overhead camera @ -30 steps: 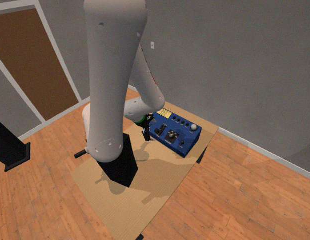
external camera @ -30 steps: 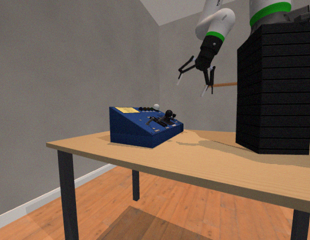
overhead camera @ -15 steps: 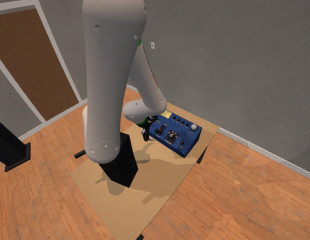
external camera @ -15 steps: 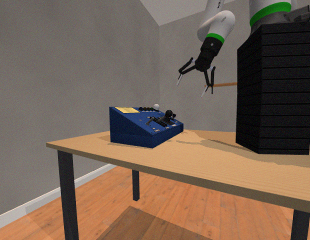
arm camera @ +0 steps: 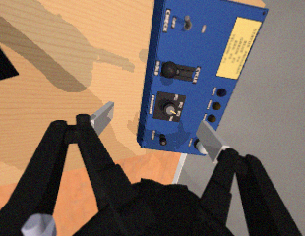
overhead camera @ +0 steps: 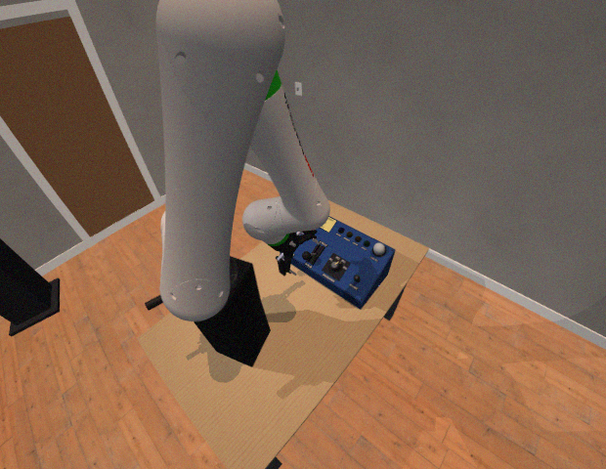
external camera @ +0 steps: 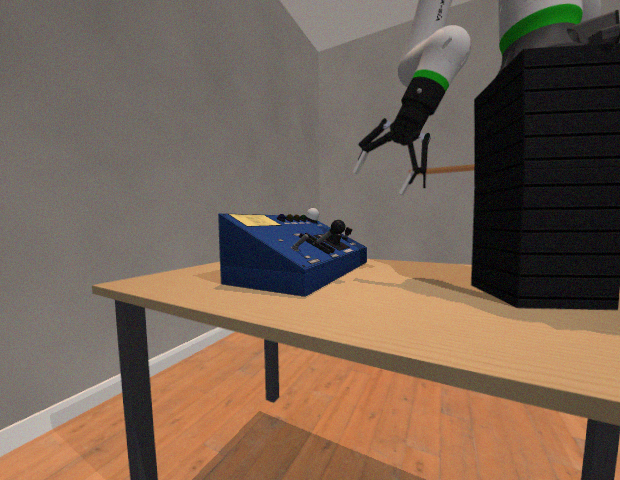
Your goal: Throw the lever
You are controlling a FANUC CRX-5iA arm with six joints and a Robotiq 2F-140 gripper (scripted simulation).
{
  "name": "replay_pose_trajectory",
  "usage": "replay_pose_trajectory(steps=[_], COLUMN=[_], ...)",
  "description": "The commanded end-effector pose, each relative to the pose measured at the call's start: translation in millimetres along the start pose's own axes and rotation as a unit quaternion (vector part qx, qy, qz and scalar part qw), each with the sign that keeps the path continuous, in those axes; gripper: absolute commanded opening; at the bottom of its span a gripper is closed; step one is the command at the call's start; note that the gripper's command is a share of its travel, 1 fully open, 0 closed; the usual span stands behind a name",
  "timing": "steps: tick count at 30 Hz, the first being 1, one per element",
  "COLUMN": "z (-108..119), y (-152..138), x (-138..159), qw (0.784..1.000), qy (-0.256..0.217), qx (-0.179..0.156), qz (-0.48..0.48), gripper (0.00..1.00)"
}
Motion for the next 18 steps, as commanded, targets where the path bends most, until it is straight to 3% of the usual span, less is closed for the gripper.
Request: replay_pose_trajectory(steps=[1, 2, 7, 8, 12, 13, 18], z=[0, -1, -1, -1, -1, -1, -1], y=[1, 3, 3, 5, 5, 8, 8], x=[0, 6, 6, 11, 11, 16, 16], qw=[1.000, 0.998, 0.998, 0.992, 0.992, 0.982, 0.982], qy=[0.003, 0.004, 0.004, 0.006, 0.006, 0.008, 0.008], qx=[-0.004, 0.000, 0.000, 0.004, 0.004, 0.008, 0.008], qz=[-0.001, -0.065, -0.065, -0.127, -0.127, -0.187, -0.187], gripper=[1.00, 1.00, 1.00, 1.00, 1.00, 1.00, 1.00])
Point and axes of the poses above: the point where the finger pads meet when closed, its own z axis back along the fingers, its own y axis across the jaws, x = y × z, the point moved 7 cm from there along z, back along the fingers, and after that the axes turned 13 degrees about -z, right-handed, at the moved point
